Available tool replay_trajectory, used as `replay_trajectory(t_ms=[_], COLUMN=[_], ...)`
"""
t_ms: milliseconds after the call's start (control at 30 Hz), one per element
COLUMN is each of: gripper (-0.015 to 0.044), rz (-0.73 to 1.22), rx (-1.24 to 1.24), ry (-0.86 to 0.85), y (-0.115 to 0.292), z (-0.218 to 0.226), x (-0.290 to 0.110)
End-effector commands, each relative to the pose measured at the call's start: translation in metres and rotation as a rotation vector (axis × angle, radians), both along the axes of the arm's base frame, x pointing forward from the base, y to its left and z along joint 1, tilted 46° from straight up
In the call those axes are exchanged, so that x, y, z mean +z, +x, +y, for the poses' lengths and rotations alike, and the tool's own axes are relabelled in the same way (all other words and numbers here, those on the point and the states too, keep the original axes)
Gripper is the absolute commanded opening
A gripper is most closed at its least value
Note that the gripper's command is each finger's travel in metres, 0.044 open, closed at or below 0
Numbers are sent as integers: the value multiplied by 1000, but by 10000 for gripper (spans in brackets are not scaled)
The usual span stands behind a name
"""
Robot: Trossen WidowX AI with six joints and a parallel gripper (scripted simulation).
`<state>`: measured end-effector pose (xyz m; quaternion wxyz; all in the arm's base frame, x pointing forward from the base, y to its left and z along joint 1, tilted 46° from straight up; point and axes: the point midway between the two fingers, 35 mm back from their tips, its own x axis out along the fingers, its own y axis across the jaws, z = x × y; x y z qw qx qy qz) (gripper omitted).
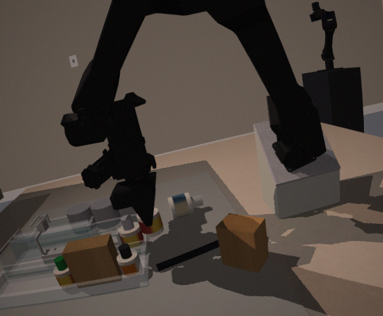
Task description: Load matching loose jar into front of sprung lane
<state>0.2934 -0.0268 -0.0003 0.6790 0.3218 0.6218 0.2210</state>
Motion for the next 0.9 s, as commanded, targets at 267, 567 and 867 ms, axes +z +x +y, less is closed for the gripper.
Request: replay_trajectory(t_ms=[267, 567, 867], gripper=[0, 0, 0], rz=[-24, -24, -24], rx=[-4, -4, -4], ry=[-4, -4, -4], y=[12, 16, 20], z=[-3, -3, -4], x=[2, 3, 3])
